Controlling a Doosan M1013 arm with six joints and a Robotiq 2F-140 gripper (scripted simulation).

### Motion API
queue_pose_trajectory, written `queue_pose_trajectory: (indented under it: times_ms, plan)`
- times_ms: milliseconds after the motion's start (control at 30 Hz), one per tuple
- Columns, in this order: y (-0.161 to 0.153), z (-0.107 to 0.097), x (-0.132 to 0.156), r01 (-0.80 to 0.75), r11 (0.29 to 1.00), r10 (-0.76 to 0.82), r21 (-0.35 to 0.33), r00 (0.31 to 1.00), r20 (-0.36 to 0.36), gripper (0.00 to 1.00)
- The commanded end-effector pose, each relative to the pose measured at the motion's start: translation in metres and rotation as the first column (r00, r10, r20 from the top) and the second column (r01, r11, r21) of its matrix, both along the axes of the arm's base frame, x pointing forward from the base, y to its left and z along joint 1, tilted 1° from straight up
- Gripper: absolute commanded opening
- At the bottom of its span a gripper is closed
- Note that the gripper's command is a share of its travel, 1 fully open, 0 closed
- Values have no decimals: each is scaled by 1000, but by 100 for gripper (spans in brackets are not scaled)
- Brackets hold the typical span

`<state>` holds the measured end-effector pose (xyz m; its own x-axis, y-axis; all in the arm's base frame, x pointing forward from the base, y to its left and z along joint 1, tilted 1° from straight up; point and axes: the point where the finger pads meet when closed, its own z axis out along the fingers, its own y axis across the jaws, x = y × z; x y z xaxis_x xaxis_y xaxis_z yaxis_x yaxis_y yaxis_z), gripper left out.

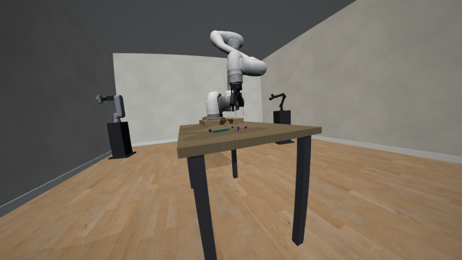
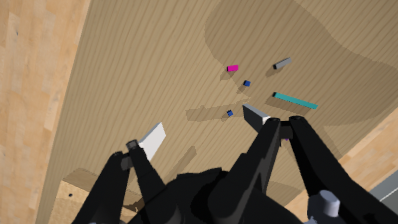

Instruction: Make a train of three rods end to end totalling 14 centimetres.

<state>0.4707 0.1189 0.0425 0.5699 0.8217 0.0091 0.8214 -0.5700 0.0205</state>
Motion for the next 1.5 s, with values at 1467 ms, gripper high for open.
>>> queue_pose_trajectory:
  times_ms: [1467]
  plan:
    - [1,-1,1,786,618,-786,16,618,-12,100]
